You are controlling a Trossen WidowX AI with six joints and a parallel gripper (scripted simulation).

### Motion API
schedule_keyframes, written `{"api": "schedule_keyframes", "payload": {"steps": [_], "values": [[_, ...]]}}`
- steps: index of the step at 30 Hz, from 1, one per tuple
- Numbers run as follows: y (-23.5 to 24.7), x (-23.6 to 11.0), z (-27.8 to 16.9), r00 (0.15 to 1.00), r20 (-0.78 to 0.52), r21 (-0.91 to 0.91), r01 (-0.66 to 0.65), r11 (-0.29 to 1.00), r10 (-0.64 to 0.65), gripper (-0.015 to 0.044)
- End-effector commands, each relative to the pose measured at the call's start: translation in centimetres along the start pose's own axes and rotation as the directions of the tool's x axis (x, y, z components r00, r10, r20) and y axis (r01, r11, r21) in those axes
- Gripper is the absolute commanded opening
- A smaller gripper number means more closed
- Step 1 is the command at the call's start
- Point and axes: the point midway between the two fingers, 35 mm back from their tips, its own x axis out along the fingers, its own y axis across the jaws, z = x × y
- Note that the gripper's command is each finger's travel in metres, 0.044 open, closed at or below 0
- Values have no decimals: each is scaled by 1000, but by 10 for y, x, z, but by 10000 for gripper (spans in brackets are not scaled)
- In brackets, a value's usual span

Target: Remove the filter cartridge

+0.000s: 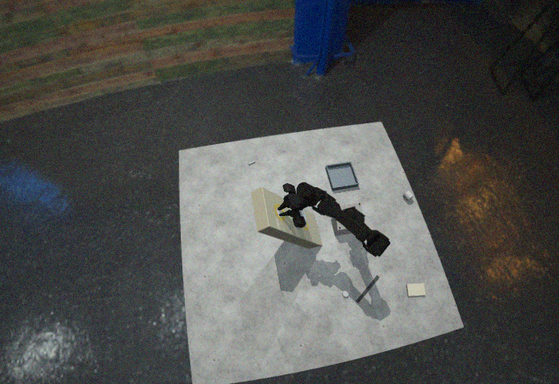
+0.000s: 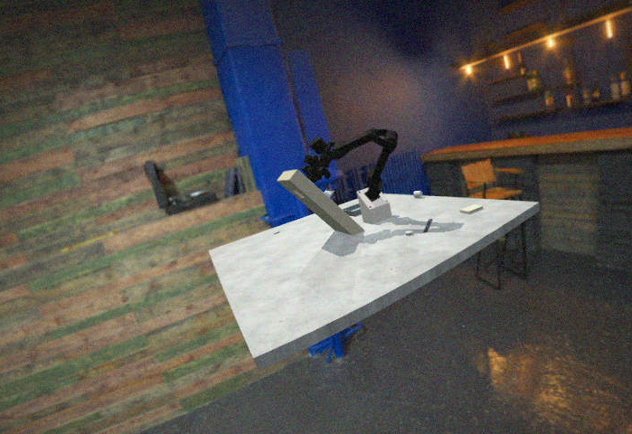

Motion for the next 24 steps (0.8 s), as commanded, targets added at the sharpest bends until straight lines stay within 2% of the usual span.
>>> {"api": "schedule_keyframes", "payload": {"steps": [1,10,12,14,24], "values": [[0,4,-2,1000,-8,2,2,1000,-2,100],[0,0,0,1000,0,0,0,1000,0,40],[0,0,0,1000,0,0,0,1000,0,0],[0,0,0,1000,0,5,0,1000,0,0],[0,5,-1,1000,-7,300,4,954,-2,0]]}}
